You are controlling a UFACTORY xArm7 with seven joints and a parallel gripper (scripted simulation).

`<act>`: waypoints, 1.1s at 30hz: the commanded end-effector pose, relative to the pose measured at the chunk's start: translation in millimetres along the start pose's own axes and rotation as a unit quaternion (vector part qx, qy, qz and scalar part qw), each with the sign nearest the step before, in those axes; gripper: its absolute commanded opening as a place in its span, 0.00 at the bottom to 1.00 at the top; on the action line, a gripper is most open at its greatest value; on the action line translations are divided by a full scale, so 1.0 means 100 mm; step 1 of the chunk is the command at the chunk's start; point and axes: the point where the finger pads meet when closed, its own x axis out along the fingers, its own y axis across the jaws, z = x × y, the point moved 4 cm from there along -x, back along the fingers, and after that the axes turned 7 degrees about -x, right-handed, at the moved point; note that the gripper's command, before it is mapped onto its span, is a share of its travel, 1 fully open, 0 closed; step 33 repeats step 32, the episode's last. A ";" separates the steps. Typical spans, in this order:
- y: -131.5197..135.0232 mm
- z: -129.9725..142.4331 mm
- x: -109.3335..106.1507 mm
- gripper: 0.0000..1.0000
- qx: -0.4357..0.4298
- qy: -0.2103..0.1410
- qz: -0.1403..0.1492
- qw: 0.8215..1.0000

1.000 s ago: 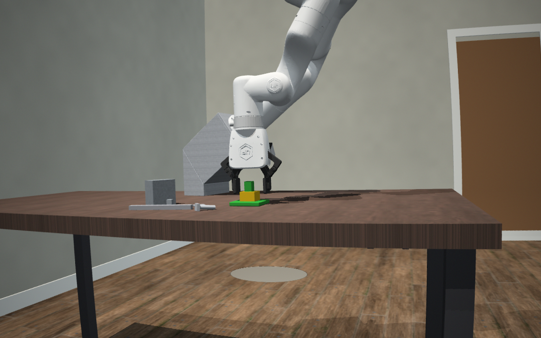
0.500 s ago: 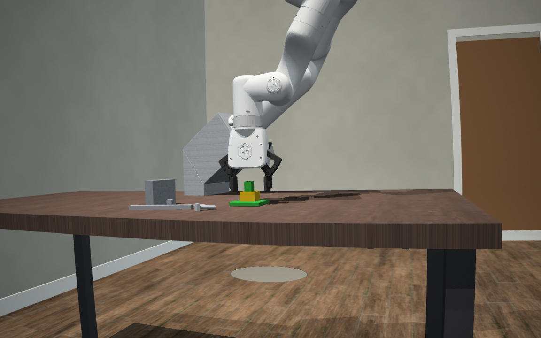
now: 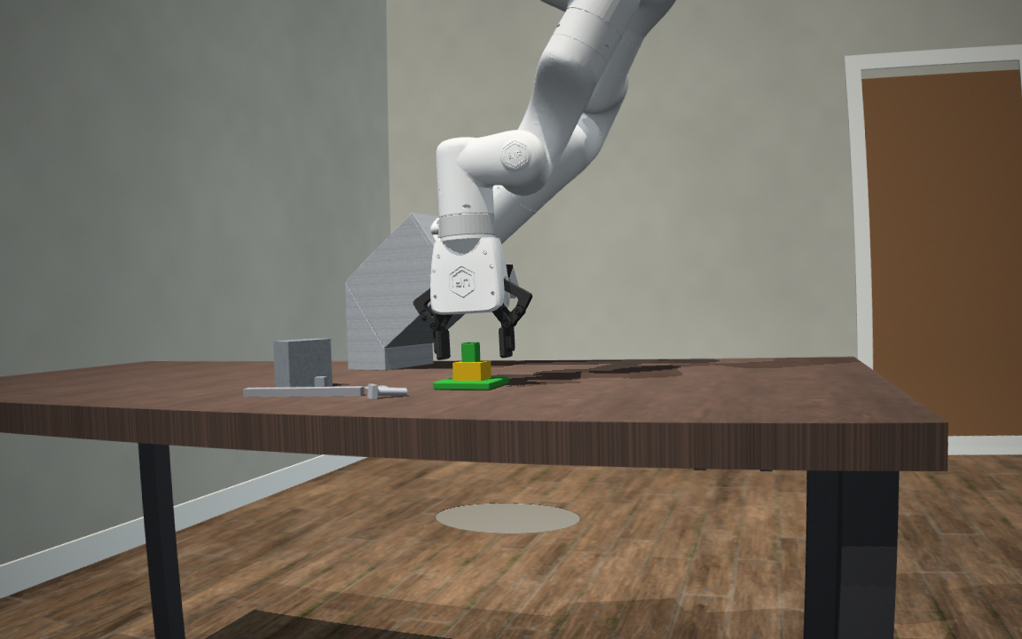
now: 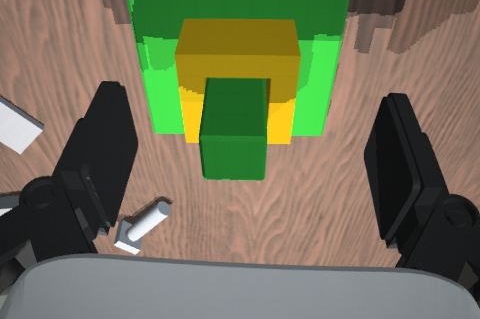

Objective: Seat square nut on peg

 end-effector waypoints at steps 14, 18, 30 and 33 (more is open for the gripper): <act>0.13 0.15 -0.63 1.00 0.003 -0.008 0.054 0.999; 0.14 0.16 -0.75 1.00 0.000 -0.008 0.054 0.998; 0.11 0.12 -1.13 1.00 -0.006 -0.006 0.037 0.999; 0.11 0.12 -1.13 1.00 -0.006 -0.006 0.037 0.999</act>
